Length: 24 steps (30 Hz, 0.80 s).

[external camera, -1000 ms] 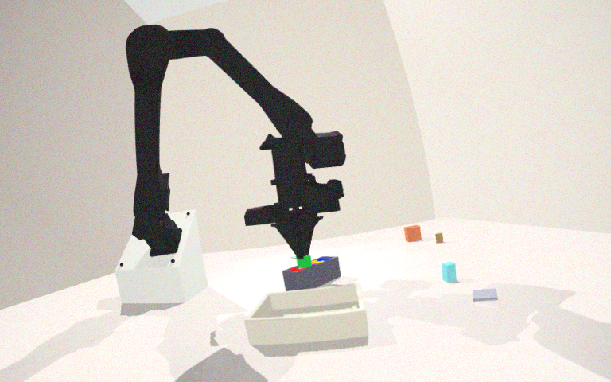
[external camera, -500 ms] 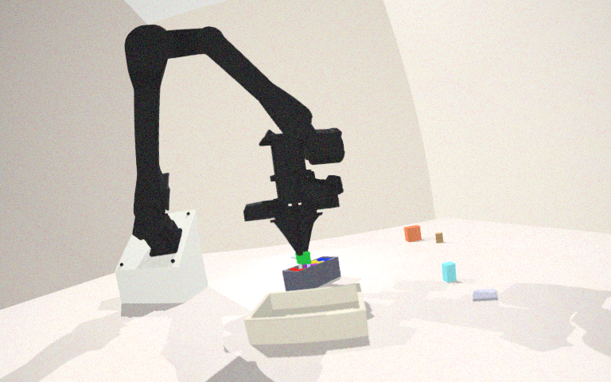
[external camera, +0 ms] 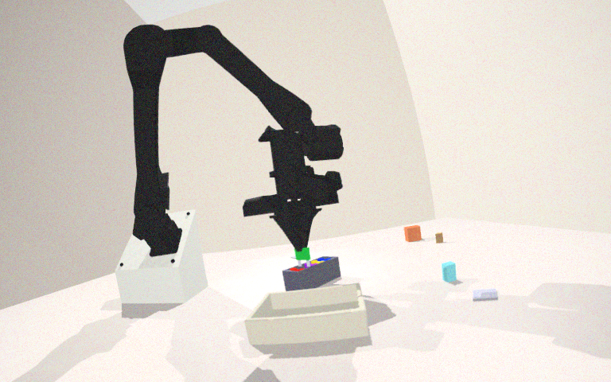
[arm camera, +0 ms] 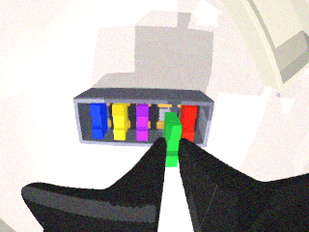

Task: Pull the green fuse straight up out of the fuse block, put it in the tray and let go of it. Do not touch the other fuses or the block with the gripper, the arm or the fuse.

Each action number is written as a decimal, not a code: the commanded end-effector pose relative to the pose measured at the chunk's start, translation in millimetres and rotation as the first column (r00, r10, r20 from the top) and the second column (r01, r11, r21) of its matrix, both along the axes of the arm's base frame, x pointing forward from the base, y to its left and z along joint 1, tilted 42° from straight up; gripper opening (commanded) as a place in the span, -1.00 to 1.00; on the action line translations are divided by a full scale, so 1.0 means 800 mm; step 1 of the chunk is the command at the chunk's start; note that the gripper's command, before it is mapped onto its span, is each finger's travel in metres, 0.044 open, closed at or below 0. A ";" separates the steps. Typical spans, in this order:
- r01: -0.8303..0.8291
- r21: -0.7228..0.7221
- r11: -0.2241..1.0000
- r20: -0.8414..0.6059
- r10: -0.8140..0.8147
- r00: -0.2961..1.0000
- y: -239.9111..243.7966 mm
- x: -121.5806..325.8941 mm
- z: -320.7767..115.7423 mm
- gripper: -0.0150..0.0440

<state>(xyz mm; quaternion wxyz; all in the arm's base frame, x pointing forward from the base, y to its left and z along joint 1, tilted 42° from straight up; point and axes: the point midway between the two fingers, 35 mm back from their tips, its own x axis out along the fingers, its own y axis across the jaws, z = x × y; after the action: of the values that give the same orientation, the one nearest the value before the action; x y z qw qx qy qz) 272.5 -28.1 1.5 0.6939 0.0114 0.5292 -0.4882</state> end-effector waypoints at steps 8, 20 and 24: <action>0.003 0.006 1.000 0.006 -0.003 1.000 0.009 0.002 0.009 -0.49; 0.003 0.006 1.000 0.006 -0.003 1.000 0.022 0.002 0.024 -0.49; 0.003 0.008 1.000 0.006 -0.003 1.000 0.019 0.004 0.027 -0.49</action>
<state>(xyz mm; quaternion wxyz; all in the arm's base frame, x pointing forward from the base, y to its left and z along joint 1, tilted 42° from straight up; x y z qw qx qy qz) 273.2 -12.3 19.5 0.6938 0.0109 0.5297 -0.4878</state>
